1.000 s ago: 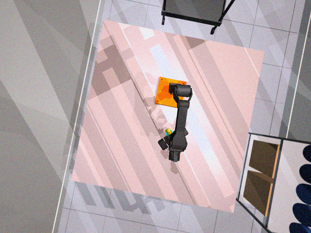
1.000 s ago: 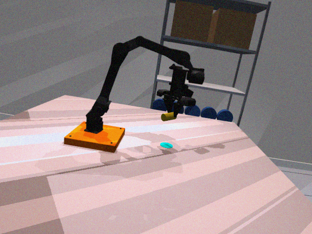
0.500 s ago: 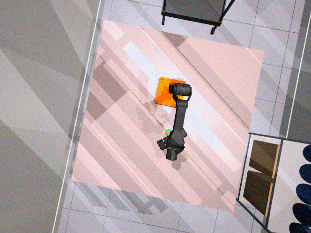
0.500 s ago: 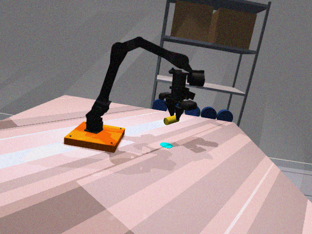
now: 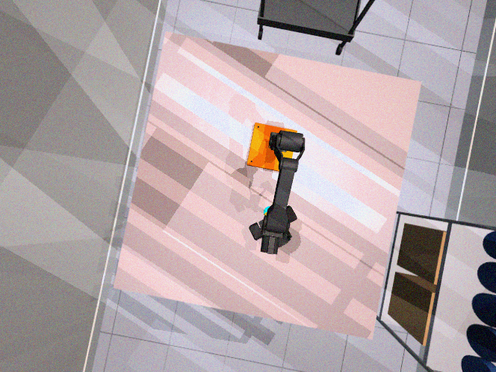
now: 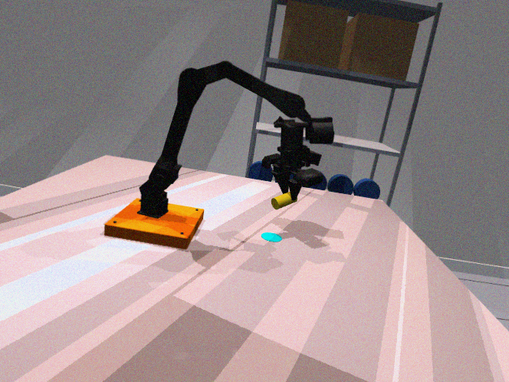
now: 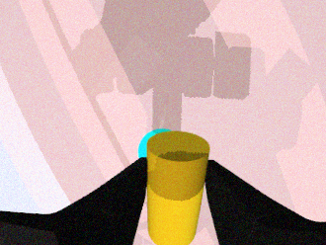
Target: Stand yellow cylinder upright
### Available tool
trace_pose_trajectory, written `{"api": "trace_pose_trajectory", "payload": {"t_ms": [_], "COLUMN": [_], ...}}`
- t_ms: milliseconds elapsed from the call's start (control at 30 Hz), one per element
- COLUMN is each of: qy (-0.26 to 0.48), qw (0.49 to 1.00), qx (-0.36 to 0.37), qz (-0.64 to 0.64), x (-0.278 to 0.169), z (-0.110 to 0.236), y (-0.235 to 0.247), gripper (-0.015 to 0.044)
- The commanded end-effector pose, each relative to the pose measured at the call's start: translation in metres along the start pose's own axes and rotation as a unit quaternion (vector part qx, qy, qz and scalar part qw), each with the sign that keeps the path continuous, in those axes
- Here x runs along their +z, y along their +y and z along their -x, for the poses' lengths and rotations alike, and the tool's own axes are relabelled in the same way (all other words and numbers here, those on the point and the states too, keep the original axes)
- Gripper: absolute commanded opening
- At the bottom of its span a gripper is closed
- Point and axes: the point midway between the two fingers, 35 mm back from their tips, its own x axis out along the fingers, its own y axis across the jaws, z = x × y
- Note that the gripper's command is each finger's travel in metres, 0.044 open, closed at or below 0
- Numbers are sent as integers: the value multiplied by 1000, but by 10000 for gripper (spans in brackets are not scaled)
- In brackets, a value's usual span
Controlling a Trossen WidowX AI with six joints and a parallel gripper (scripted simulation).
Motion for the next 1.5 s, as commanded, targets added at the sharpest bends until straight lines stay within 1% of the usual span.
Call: {"api": "trace_pose_trajectory", "payload": {"t_ms": [0, 1467], "qy": [-15, -171], "qw": [1000, 984], "qx": [1, 9], "qz": [-7, -57], "x": [2, 15], "z": [-2, -20], "y": [-2, -23], "gripper": [105, 105]}}
